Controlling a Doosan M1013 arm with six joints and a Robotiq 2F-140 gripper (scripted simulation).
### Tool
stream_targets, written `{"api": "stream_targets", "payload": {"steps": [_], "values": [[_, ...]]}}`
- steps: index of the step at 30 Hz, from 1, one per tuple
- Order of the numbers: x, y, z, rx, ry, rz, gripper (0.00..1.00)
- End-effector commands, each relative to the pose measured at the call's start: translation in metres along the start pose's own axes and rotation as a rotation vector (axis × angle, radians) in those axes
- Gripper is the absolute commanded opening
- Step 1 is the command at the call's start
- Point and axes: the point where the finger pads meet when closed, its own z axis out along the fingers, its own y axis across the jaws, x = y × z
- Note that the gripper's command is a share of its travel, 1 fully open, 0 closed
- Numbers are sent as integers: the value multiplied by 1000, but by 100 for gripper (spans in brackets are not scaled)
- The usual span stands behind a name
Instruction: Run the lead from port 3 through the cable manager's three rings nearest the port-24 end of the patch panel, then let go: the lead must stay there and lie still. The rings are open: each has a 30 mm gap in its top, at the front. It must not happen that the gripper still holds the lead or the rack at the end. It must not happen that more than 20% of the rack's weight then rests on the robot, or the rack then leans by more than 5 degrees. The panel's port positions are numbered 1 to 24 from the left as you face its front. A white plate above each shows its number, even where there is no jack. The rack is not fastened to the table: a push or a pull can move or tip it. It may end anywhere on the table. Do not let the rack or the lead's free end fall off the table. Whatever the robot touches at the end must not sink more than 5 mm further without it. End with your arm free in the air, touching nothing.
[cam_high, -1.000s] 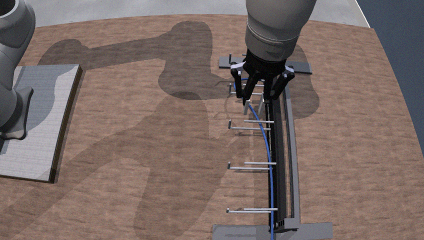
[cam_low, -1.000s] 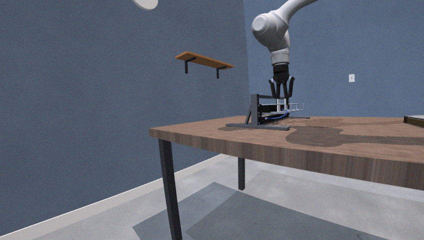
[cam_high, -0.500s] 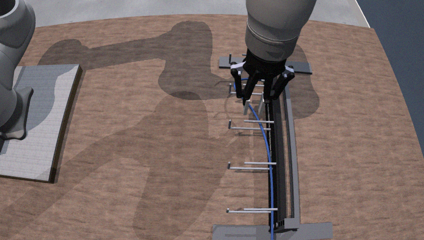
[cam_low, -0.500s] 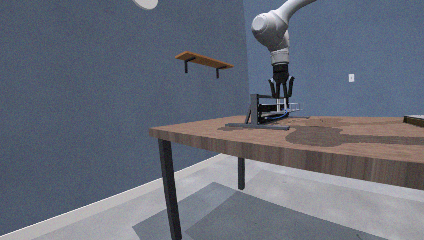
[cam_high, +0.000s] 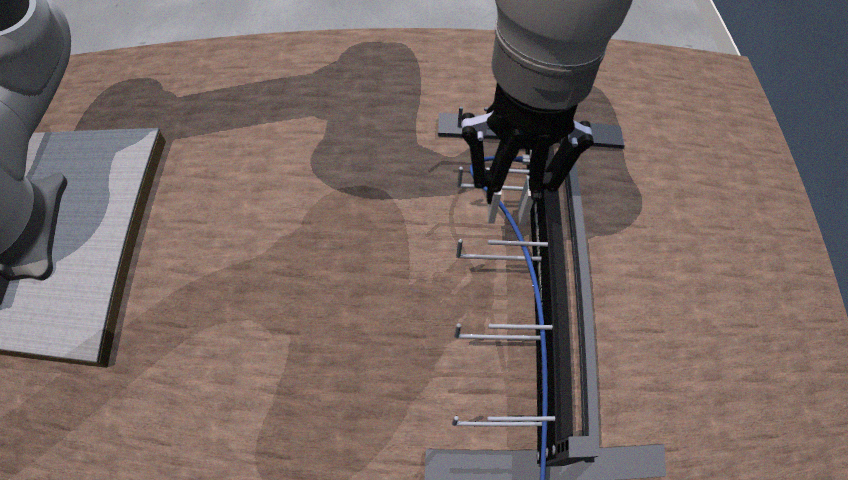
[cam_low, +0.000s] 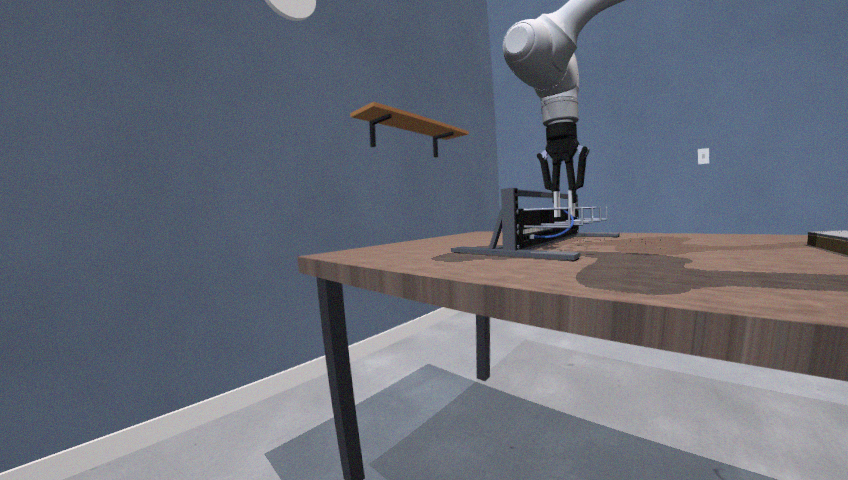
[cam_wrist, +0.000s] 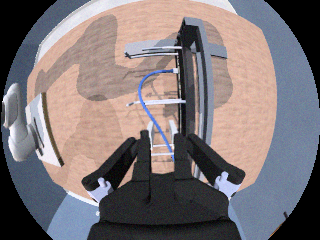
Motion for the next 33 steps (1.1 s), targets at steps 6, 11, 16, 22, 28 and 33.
{"api": "stream_targets", "payload": {"steps": [6, 11, 16, 22, 28, 33], "values": [[0, 0, -26, -1, 1, 0, 20], [0, 0, -37, -1, 1, 0, 20], [0, 0, -54, -1, 1, 0, 20], [0, 0, -68, -1, 1, 0, 20], [0, 0, -73, -1, 1, 0, 20], [0, 0, -74, -1, 1, 0, 20]]}}
